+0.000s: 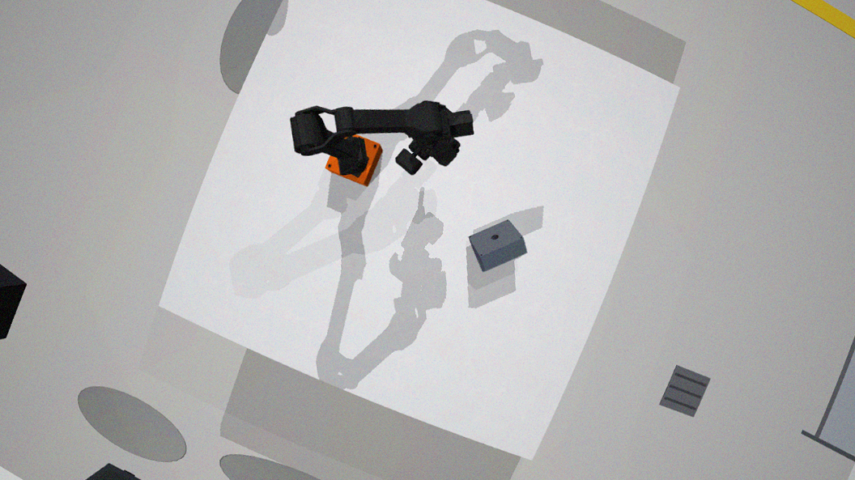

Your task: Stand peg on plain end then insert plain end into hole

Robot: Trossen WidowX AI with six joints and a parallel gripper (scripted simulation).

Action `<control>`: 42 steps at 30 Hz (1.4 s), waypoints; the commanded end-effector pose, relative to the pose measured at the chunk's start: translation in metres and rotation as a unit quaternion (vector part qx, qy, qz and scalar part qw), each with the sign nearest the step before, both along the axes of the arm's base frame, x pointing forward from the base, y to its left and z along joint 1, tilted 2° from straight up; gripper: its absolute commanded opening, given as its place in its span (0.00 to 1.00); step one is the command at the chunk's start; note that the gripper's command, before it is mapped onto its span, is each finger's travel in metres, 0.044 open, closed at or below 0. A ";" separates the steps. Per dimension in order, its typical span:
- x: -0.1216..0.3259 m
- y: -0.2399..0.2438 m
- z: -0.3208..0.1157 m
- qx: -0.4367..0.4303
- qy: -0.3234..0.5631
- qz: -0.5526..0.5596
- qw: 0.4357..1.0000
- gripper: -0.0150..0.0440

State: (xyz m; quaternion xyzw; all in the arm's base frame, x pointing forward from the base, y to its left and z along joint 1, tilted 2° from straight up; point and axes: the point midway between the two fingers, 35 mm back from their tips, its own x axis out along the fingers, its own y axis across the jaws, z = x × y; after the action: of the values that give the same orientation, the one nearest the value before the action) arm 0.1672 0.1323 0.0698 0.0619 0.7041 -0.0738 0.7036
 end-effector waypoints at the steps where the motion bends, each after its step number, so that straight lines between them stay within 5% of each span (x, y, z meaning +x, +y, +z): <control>1: 0.008 0.000 0.004 -0.003 -0.018 0.009 1.000 0.25; 42: 0.100 -0.012 -0.007 -0.133 -0.199 0.105 0.965 0.25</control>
State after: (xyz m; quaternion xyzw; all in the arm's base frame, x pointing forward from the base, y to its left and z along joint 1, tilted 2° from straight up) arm 0.2587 0.1212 0.0636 -0.0776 0.5501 -0.0754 0.8281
